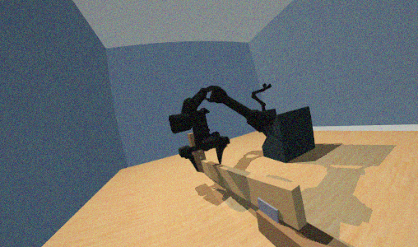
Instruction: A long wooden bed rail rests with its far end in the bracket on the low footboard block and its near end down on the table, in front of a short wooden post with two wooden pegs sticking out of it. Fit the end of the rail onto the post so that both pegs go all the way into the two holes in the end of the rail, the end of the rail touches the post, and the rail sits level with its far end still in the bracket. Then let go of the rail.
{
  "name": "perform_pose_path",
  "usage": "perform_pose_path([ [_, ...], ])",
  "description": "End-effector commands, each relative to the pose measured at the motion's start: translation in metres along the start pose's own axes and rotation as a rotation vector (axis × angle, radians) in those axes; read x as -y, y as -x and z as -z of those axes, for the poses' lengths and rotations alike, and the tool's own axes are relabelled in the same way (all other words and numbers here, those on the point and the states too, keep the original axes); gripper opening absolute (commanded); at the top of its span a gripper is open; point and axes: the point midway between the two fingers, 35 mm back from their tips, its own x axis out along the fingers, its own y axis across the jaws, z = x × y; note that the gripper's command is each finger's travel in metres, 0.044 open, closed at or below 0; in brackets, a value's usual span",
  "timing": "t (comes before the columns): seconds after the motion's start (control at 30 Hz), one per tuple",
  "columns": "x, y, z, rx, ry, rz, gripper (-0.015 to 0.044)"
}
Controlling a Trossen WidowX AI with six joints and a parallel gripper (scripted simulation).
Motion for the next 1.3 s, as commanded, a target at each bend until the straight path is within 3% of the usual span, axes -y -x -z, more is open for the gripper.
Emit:
perform_pose_path([
  [0.0, -0.002, -0.009, 0.001, -0.007, 0.008, -0.006, 0.0440],
  [0.47, -0.004, -0.029, 0.003, -0.011, 0.007, -0.007, 0.0440],
  [0.97, -0.004, -0.029, 0.003, -0.011, 0.007, -0.007, 0.0046],
  [1.27, -0.004, -0.029, 0.003, -0.011, 0.007, -0.007, 0.0000],
])
